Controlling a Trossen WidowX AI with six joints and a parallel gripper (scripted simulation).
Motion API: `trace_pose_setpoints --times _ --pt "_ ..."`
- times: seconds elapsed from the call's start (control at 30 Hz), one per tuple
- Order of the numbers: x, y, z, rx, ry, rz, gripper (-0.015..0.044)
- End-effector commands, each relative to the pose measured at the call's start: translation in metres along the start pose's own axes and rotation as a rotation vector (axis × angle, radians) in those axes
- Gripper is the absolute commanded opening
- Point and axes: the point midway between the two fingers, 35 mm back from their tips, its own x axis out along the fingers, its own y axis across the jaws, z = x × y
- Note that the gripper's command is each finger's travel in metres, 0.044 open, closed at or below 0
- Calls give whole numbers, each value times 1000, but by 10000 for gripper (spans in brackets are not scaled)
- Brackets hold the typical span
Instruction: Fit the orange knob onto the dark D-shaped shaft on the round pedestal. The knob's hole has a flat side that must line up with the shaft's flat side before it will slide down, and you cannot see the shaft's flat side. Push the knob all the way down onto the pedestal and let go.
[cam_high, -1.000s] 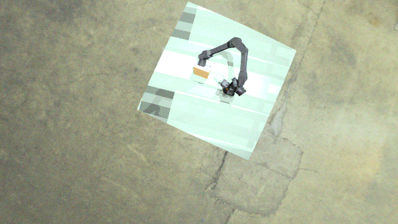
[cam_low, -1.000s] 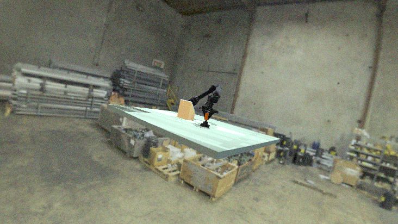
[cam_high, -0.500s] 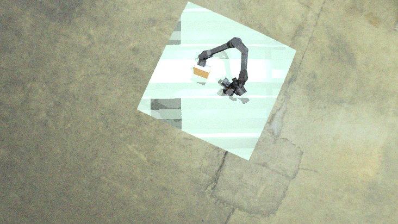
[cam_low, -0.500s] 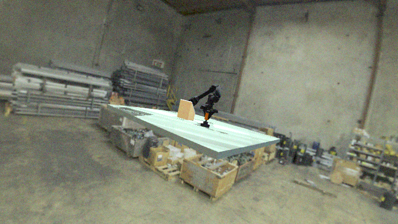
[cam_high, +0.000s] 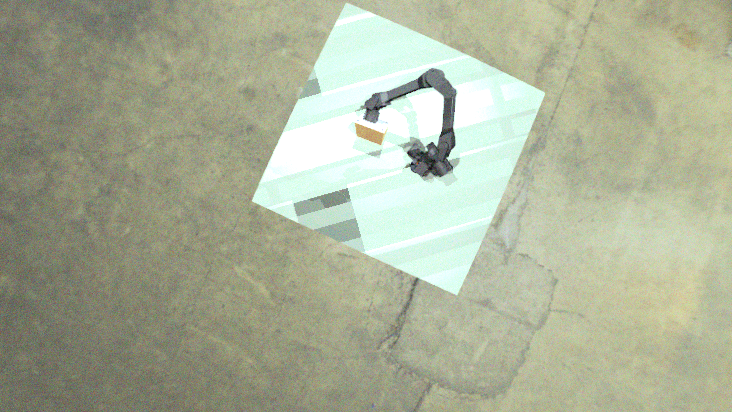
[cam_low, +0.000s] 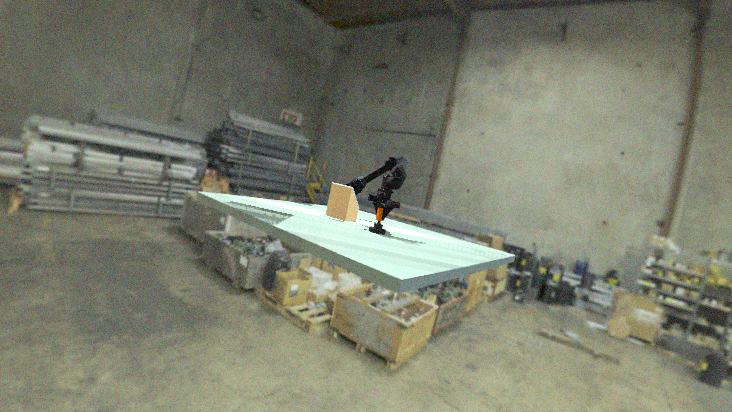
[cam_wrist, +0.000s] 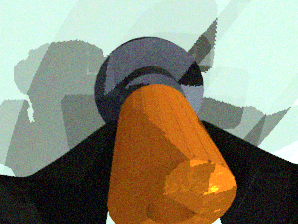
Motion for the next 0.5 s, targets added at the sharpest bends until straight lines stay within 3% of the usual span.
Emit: trace_pose_setpoints --times 0.0,0.23,0.47 --pt "0 1 0 1 2 4 0" --pt "-5 0 -2 10 2 4 0" --pt "-5 1 -1 210 2 4 0"
